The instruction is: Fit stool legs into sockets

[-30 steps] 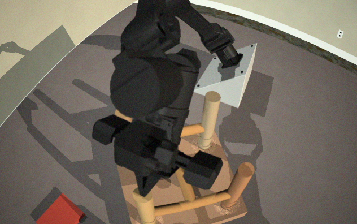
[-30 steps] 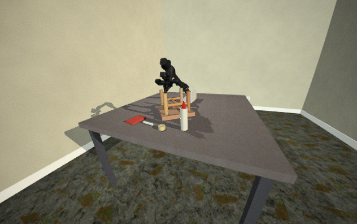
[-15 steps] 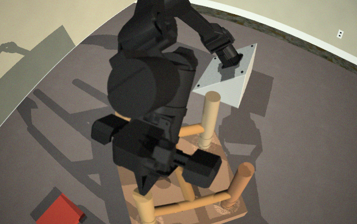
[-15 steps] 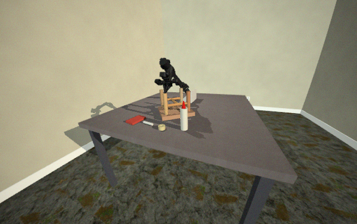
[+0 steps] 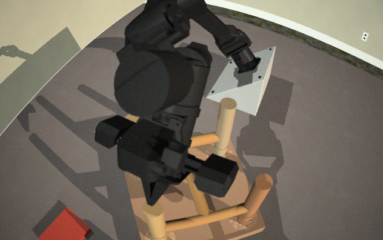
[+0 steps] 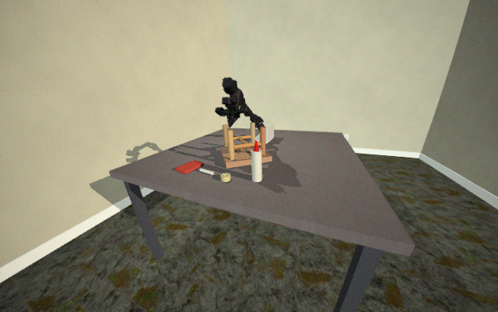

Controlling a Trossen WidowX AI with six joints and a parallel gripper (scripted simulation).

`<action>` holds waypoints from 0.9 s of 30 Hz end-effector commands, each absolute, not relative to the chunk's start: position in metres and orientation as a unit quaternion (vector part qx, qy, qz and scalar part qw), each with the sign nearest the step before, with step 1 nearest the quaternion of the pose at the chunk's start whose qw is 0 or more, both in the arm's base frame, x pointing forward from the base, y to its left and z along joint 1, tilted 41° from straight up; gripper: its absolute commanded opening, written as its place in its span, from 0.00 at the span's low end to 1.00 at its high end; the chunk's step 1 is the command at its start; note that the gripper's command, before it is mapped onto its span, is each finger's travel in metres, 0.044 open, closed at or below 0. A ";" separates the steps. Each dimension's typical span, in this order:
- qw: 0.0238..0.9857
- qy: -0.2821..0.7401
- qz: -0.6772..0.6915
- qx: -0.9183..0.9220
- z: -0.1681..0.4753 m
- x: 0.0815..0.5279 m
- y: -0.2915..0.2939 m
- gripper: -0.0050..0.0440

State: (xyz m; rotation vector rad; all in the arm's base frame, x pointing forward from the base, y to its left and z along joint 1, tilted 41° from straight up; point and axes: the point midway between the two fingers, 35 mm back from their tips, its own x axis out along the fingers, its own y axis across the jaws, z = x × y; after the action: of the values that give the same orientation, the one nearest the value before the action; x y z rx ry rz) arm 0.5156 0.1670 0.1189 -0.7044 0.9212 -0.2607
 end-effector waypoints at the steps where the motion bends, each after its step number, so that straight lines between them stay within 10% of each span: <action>1: 0.829 0.432 -0.124 -0.332 0.120 0.516 0.171 0.10; 10: 0.831 0.430 -0.122 -0.332 0.127 0.514 0.175 0.10; 27: 0.831 0.429 -0.121 -0.332 0.128 0.514 0.176 0.84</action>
State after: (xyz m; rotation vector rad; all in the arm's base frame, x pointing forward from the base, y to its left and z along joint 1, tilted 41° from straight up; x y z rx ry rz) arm 0.5140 0.1766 0.1278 -0.7037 0.9099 -0.2571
